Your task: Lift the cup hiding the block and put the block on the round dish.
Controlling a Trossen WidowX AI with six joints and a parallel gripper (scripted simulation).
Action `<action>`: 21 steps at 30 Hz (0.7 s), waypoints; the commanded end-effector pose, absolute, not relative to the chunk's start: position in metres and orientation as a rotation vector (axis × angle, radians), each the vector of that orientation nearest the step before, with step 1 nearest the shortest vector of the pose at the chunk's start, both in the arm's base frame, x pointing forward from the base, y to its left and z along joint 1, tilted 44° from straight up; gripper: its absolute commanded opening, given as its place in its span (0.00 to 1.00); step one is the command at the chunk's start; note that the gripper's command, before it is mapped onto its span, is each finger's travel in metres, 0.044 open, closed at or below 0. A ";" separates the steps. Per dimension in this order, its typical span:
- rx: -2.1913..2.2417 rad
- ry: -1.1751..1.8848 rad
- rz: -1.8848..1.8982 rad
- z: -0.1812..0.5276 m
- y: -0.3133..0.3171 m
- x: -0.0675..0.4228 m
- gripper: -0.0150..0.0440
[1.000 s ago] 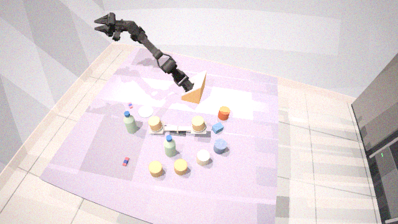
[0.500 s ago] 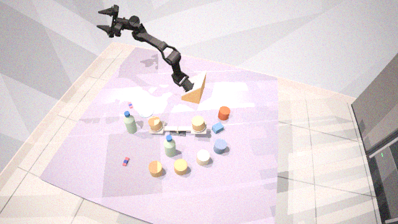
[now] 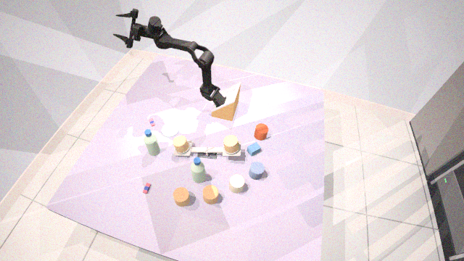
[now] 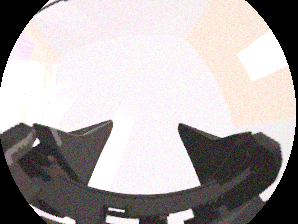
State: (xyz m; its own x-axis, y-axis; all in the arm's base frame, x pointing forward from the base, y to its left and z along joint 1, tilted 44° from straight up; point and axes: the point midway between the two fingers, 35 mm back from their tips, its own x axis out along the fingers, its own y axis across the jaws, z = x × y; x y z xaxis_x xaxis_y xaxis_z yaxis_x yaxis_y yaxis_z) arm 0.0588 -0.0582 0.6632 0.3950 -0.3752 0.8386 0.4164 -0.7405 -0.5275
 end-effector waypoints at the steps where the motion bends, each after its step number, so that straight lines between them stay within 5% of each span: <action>1: -1.802 -0.104 -1.400 0.659 -0.076 0.052 1.00; 21: -1.148 -0.290 -1.223 0.617 -0.161 0.068 1.00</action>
State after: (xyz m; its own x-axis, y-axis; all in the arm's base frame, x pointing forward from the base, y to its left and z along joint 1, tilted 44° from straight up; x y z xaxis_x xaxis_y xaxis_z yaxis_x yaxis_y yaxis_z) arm 0.0608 -0.1474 0.6271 0.3678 -0.5531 0.7475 0.8181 -0.1897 -0.5429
